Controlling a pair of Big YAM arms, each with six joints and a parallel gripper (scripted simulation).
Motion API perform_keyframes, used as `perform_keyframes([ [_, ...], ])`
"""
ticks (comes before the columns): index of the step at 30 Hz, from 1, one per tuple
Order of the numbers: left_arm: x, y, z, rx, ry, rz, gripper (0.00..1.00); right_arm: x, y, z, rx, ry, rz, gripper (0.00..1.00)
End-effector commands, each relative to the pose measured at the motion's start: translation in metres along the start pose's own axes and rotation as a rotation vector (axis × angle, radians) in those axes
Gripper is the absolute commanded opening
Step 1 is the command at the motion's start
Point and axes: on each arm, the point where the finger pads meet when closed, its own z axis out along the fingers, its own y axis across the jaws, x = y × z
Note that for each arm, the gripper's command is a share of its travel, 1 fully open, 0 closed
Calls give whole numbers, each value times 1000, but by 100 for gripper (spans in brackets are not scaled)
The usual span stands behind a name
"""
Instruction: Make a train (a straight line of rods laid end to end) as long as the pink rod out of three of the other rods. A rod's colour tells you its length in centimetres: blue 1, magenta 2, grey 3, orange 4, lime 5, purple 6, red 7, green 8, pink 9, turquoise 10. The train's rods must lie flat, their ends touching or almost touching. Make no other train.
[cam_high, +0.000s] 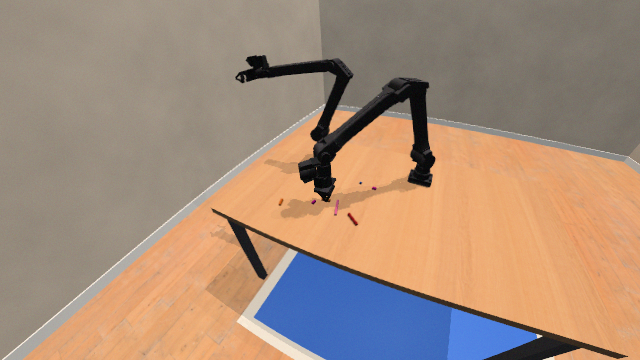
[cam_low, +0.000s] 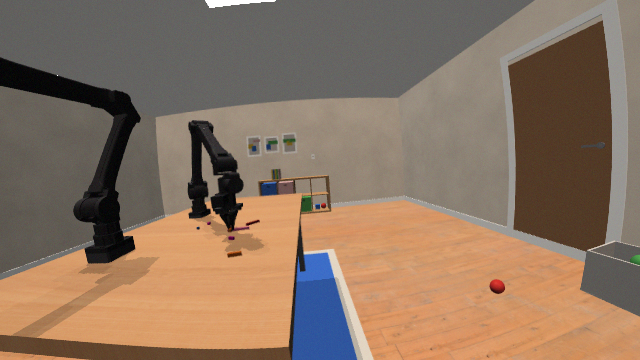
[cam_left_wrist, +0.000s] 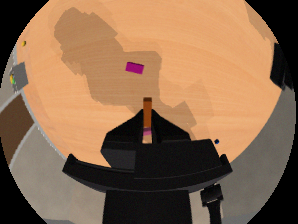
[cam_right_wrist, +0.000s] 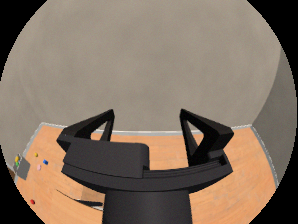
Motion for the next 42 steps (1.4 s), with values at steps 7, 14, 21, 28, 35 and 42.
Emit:
perform_keyframes([
  [7, -20, 13, -101, -55, -74, 7, 4, -45, -4, -7, 9, -71, 8, 100],
  [14, -19, 12, -97, -29, -42, 7, 4, -45, -4, -7, 9, -71, 8, 100],
  [21, -20, 13, -106, -46, -63, 7, 4, -45, -4, -7, 9, -71, 8, 100],
  [28, -7, -7, -98, -31, -47, -39, 4, -45, -4, -7, 9, -71, 8, 100],
  [35, 6, -36, -102, -29, -51, -245, 4, -45, -4, -7, 9, -71, 8, 100],
  [42, 19, -61, -103, -25, -52, -418, 4, -45, -4, -7, 9, -71, 8, 100],
])
